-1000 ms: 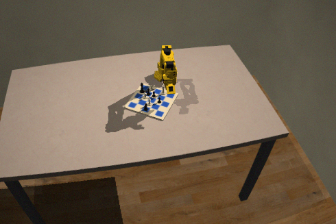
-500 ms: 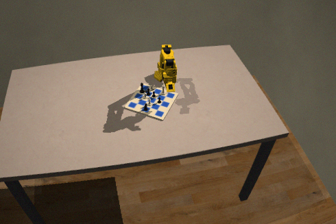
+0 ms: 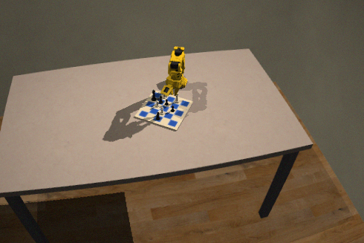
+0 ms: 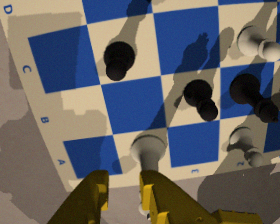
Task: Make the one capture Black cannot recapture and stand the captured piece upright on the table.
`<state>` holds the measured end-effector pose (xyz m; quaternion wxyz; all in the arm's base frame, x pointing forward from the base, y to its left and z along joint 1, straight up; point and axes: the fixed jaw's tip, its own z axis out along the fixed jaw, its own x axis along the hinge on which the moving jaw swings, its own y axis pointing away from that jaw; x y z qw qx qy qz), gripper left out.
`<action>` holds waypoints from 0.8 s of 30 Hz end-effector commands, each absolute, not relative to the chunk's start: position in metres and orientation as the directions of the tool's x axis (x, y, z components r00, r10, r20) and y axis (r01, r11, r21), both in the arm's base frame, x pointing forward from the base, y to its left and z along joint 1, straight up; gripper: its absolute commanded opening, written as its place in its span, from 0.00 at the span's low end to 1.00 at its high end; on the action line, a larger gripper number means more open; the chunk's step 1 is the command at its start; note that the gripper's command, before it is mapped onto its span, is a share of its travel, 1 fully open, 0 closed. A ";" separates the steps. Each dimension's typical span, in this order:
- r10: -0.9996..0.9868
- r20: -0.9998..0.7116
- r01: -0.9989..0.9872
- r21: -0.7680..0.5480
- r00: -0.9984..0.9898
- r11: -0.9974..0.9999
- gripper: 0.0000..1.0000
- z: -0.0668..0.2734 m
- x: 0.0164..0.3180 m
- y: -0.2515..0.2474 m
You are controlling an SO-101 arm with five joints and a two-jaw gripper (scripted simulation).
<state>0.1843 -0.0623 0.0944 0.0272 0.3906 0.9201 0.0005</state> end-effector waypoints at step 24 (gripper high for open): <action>0.982 -0.016 0.982 0.017 -0.188 0.188 0.09 0.091 0.148 -0.090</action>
